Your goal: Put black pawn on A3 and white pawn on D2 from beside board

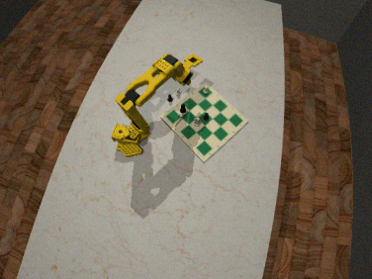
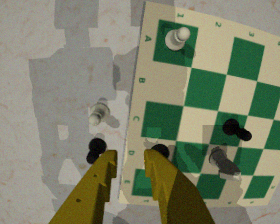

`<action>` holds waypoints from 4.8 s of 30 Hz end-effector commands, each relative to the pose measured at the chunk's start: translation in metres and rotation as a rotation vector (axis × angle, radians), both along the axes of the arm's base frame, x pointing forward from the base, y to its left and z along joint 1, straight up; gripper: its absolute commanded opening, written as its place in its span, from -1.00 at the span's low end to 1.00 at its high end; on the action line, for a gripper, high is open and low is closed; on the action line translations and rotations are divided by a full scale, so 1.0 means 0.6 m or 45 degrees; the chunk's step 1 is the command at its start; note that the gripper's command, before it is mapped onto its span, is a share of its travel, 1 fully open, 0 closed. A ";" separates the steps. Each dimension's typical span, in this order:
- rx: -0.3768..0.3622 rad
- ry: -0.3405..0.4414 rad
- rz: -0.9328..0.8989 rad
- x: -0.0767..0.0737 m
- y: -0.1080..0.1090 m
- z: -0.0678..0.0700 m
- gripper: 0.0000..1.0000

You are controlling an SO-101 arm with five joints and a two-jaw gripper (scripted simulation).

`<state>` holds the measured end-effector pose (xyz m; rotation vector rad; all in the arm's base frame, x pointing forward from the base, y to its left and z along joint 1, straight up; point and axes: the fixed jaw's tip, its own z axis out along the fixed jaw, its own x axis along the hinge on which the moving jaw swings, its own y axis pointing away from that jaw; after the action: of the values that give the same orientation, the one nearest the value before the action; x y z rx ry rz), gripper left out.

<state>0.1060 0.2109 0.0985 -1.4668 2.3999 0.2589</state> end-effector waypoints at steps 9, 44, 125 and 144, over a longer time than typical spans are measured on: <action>0.206 -0.076 0.179 -0.076 -0.025 -0.037 -0.82; 0.216 -0.075 0.226 -0.092 -0.034 -0.054 -0.81; 0.214 -0.074 0.226 -0.093 -0.037 -0.146 -0.81; 0.214 -0.075 0.225 -0.092 -0.037 -0.143 -0.81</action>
<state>0.0522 0.1888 0.0115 -1.5865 2.1427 0.4345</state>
